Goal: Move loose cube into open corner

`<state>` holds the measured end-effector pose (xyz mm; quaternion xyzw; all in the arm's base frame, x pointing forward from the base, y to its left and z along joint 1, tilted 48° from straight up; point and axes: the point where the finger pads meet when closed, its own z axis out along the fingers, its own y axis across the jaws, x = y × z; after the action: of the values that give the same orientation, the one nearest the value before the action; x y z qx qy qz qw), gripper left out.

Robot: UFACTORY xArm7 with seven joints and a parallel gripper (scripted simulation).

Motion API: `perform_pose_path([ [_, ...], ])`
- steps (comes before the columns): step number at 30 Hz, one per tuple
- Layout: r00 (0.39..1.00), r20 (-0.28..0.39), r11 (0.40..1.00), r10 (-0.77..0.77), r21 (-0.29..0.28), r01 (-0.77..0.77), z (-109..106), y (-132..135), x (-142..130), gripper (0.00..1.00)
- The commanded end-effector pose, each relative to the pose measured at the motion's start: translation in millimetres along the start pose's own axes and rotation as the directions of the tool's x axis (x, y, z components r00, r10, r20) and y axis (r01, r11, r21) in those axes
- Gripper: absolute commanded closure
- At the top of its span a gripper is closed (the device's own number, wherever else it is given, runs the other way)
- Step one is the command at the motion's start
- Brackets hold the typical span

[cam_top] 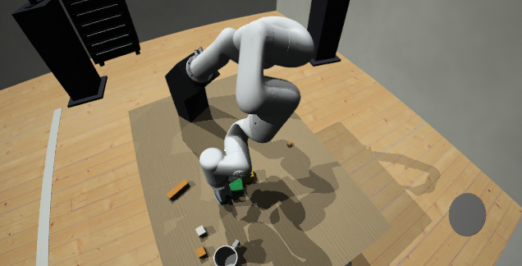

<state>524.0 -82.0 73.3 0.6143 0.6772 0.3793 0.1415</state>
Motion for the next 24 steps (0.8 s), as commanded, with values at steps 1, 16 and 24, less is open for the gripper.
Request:
perform_pose_path([
  [1, 1.000, 0.003, 1.000, 0.000, -0.001, 0.000, -12.0, 0.7, -1.3, 1.00],
  [16, 1.000, 0.003, 1.000, 0.000, -0.001, 0.000, -37.7, 0.7, -1.2, 1.00],
  [24, 1.000, 0.003, 1.000, 0.000, -0.001, 0.000, -44.0, 0.7, -1.2, 1.00],
])
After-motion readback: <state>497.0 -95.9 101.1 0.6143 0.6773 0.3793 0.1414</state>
